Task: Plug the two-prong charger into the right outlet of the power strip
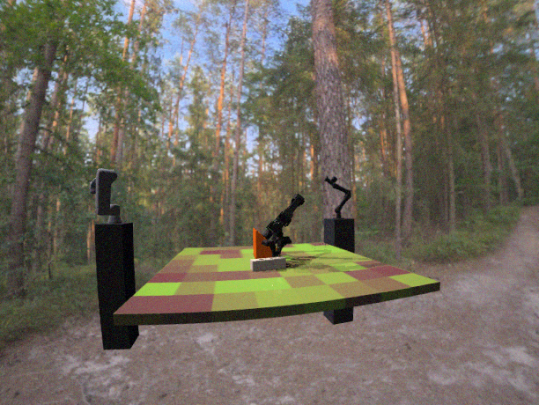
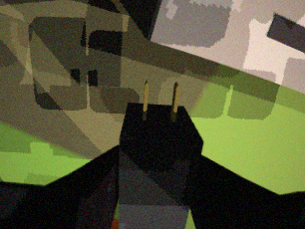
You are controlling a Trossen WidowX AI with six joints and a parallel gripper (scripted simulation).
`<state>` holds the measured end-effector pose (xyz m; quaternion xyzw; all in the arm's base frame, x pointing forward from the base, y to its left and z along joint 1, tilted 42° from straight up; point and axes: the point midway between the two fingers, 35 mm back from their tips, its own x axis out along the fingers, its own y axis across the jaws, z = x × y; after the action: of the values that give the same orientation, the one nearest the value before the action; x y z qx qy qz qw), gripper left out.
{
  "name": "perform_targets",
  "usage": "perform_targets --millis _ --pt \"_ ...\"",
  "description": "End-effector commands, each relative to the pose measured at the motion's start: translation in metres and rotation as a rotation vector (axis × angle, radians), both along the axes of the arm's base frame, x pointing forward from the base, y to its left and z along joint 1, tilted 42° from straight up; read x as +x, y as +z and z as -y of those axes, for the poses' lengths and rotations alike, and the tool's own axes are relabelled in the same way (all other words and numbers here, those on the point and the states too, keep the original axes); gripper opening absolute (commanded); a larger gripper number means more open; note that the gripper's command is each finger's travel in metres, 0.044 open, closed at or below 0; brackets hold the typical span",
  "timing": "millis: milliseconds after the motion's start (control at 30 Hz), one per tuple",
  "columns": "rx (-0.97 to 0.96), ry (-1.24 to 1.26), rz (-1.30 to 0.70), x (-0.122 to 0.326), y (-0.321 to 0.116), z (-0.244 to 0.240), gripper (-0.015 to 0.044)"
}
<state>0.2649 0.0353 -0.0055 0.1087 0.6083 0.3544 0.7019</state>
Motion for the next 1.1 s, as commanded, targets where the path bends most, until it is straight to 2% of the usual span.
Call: perform_targets --millis 0,1067 --pt "-0.004 -0.009 -0.009 0.001 -0.008 0.006 0.0" --pt "0.006 -0.096 -0.083 -0.008 -0.066 0.047 0.0"
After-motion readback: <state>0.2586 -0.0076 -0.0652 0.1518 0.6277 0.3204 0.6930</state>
